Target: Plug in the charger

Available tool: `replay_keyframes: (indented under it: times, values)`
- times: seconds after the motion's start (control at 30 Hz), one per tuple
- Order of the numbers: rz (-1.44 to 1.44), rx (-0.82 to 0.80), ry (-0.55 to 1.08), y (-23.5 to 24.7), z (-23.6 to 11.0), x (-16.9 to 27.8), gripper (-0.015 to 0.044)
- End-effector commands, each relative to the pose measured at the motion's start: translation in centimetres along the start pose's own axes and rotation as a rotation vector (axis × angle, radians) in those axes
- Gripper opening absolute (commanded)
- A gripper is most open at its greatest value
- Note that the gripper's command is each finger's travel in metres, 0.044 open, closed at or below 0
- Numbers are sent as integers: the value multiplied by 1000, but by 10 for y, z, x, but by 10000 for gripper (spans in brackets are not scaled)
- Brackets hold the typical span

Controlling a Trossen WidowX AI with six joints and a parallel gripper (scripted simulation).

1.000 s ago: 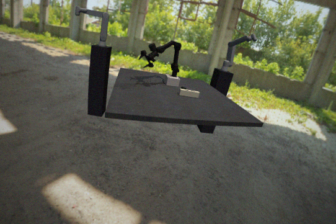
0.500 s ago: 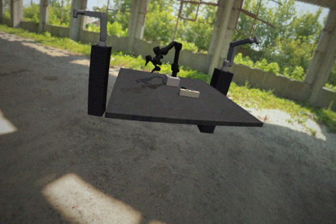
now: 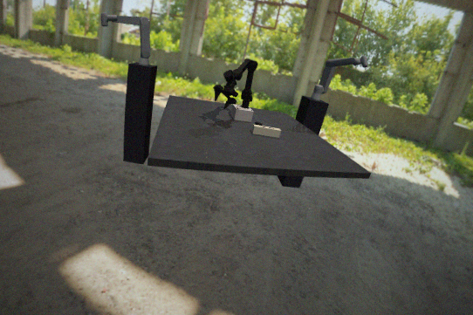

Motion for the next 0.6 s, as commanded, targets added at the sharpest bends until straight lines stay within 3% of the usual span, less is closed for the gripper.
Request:
replay_keyframes:
  times: [0.0, 0.57]
  values:
    - [-4, -51, -4, 20, 1, -13, 440]
    - [-56, -231, -15, 96, -5, -59, 440]
Point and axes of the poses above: the point midway between the two fingers, 35 mm back from their tips, its own z axis out along the fingers, its own y axis across the jaws, x = y × z, the point moved 1 cm from there along -z, back along the fingers, and after that the axes turned 2 degrees about -z, right-handed, at the moved point
